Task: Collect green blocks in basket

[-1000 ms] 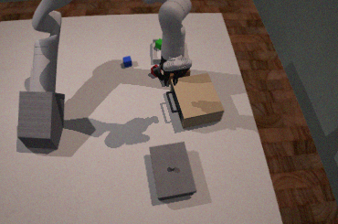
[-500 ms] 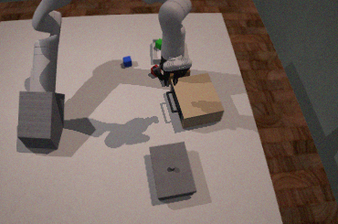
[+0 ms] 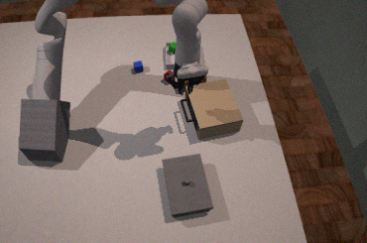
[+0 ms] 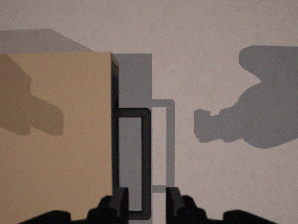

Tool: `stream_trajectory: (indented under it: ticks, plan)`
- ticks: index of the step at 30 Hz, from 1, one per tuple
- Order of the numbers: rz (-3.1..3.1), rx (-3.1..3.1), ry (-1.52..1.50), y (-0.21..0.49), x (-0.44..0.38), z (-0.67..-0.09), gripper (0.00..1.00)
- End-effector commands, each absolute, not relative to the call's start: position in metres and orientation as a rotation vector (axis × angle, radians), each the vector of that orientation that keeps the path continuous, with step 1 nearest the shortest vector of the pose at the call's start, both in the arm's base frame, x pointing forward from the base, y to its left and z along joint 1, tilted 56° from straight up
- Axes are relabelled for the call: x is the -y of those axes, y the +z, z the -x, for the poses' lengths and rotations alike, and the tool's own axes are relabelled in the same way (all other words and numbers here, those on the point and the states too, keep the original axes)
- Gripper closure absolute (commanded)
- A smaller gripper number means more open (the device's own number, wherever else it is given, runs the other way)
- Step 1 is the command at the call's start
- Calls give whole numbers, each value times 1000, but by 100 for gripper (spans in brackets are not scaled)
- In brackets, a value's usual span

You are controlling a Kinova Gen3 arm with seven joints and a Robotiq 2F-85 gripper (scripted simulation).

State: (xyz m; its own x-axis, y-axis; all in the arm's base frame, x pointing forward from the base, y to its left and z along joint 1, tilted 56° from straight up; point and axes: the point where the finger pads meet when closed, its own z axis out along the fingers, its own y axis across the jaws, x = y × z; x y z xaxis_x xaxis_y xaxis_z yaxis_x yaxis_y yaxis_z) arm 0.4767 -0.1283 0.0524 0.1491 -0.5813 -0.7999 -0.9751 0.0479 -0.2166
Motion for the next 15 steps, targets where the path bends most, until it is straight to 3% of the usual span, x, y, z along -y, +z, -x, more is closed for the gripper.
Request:
stream_trajectory:
  ticks: [1, 15]
  plan:
    - [1630, -1529, 621, 52, 129, -477, 70]
    - [1630, -1529, 621, 35, 104, -482, 70]
